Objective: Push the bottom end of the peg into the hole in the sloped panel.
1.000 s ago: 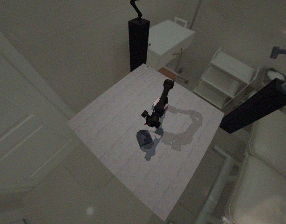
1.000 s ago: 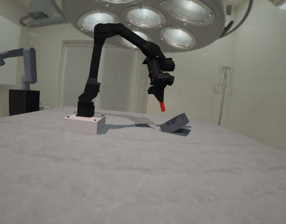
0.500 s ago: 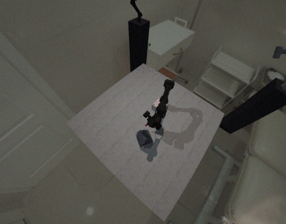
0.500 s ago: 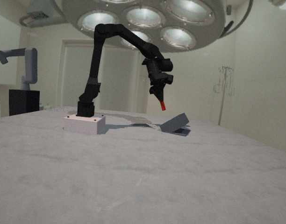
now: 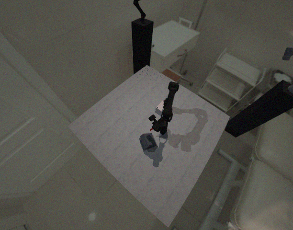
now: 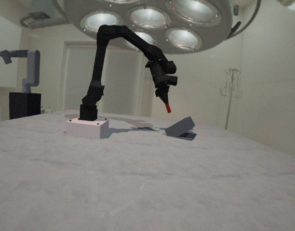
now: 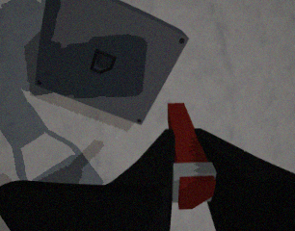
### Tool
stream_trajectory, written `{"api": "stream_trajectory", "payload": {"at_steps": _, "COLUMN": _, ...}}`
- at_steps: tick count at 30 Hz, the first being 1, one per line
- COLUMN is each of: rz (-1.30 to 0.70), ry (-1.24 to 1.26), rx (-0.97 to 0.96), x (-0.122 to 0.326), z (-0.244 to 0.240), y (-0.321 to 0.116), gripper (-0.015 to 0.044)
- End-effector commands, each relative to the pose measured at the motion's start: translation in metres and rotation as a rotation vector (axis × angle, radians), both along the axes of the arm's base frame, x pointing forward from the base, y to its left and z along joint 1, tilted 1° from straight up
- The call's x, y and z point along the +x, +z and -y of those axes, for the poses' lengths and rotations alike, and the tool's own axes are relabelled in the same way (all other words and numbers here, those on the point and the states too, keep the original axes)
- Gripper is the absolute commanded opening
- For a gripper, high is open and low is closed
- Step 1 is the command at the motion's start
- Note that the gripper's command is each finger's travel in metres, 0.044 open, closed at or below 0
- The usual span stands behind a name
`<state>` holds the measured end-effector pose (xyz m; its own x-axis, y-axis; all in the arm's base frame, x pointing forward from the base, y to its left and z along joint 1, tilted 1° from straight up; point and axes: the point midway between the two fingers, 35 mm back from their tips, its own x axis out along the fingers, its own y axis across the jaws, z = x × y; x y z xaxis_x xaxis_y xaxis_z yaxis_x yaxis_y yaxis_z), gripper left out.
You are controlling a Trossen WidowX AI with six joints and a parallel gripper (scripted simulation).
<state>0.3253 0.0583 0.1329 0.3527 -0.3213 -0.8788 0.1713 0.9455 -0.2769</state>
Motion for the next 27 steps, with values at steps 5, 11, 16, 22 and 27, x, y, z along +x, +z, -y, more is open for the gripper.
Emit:
{"api": "stream_trajectory", "payload": {"at_steps": 5, "rz": 0.045, "ry": -0.048, "rx": 0.015, "x": 0.002, "z": -0.009, "y": 0.002, "gripper": 0.0}}
{"api": "stream_trajectory", "payload": {"at_steps": 11, "rz": 0.074, "ry": -0.08, "rx": 0.029, "x": 0.002, "z": -0.016, "y": 0.003, "gripper": 0.0}}
{"api": "stream_trajectory", "payload": {"at_steps": 16, "rz": 0.099, "ry": -0.106, "rx": 0.042, "x": 0.002, "z": -0.021, "y": 0.004, "gripper": 0.0}}
{"api": "stream_trajectory", "payload": {"at_steps": 22, "rz": 0.129, "ry": -0.137, "rx": 0.058, "x": 0.002, "z": -0.028, "y": 0.005, "gripper": 0.0}}
{"api": "stream_trajectory", "payload": {"at_steps": 27, "rz": 0.154, "ry": -0.163, "rx": 0.073, "x": 0.002, "z": -0.033, "y": 0.006, "gripper": 0.0}}
